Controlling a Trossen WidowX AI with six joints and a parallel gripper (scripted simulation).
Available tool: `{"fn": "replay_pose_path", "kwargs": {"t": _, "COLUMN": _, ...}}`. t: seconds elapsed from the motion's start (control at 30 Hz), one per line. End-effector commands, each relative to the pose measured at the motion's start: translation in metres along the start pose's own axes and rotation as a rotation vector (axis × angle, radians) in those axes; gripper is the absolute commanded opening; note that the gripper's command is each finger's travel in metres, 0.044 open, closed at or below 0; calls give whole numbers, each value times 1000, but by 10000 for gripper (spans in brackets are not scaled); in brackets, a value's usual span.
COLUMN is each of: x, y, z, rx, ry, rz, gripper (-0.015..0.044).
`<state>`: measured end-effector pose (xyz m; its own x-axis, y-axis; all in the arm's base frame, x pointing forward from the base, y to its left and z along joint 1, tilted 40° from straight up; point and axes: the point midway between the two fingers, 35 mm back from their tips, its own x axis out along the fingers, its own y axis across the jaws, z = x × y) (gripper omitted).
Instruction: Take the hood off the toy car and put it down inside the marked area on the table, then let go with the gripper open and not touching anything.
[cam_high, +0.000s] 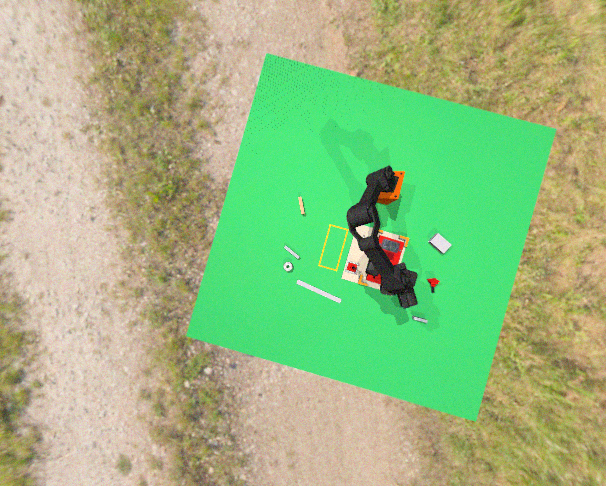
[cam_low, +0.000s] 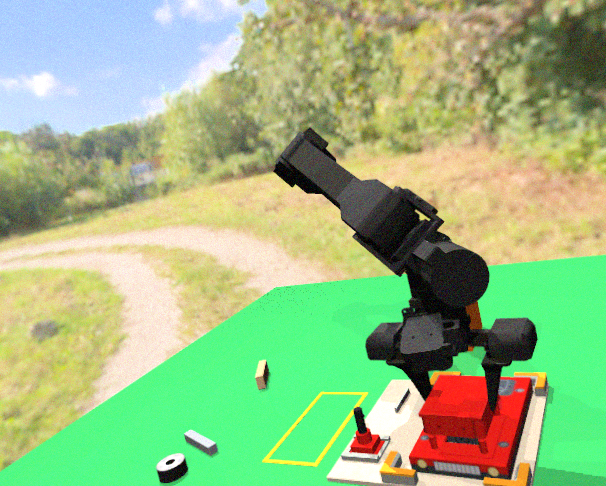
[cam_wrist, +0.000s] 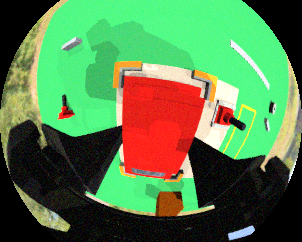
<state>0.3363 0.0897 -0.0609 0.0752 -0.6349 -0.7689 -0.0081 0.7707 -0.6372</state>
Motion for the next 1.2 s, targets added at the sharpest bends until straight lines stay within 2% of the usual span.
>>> {"fn": "replay_pose_path", "kwargs": {"t": 0.0, "x": -5, "y": 2, "z": 2, "rx": 9, "ry": -4, "rz": 9, "gripper": 0}}
{"fn": "replay_pose_path", "kwargs": {"t": 0.2, "x": -11, "y": 2, "z": 2, "rx": 8, "ry": -4, "rz": 9, "gripper": 0}}
{"fn": "replay_pose_path", "kwargs": {"t": 0.57, "x": -51, "y": 2, "z": 1, "rx": 8, "ry": -4, "rz": 10, "gripper": 0}}
{"fn": "replay_pose_path", "kwargs": {"t": 1.17, "x": -49, "y": -55, "z": 8, "rx": -4, "ry": 0, "rz": 15, "gripper": 0}}
